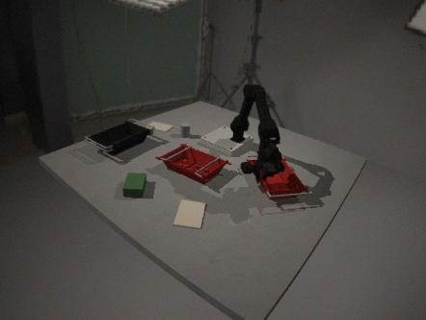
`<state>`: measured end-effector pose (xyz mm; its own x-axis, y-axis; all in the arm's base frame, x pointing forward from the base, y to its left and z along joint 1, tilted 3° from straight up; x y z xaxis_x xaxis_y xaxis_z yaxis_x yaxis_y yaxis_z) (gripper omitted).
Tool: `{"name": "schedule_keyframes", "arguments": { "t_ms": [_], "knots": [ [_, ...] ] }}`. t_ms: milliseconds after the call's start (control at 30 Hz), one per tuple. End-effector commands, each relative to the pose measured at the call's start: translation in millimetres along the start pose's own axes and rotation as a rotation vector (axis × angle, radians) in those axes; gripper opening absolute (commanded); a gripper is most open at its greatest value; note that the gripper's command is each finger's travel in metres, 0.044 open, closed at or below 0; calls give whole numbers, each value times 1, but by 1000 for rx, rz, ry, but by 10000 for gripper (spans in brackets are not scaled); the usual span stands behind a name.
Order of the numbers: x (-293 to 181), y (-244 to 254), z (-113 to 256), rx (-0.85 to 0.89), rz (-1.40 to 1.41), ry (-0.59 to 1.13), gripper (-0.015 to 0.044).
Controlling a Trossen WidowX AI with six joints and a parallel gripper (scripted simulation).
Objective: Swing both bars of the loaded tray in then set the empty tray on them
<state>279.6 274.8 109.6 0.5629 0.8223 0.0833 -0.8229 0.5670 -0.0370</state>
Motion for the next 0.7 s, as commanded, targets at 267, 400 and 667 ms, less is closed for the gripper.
{"name": "schedule_keyframes", "arguments": {
  "t_ms": [267, 400, 667],
  "knots": [
    [2, -1, 44, -8, -2, 4, 0],
    [1, 0, 70, -8, -2, 4, 0],
    [0, 0, 79, -8, -2, 4, 0]
  ]
}}
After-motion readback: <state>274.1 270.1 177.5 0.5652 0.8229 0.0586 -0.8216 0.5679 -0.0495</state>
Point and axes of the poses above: the point midway between the two fingers, 35 mm back from their tips, its own z axis back along the fingers, its own y axis across the jaws, x = y × z, the point moved 7 cm from there along z, back along the fingers, and after that the axes turned 11 degrees about z, right-handed, at the moved point
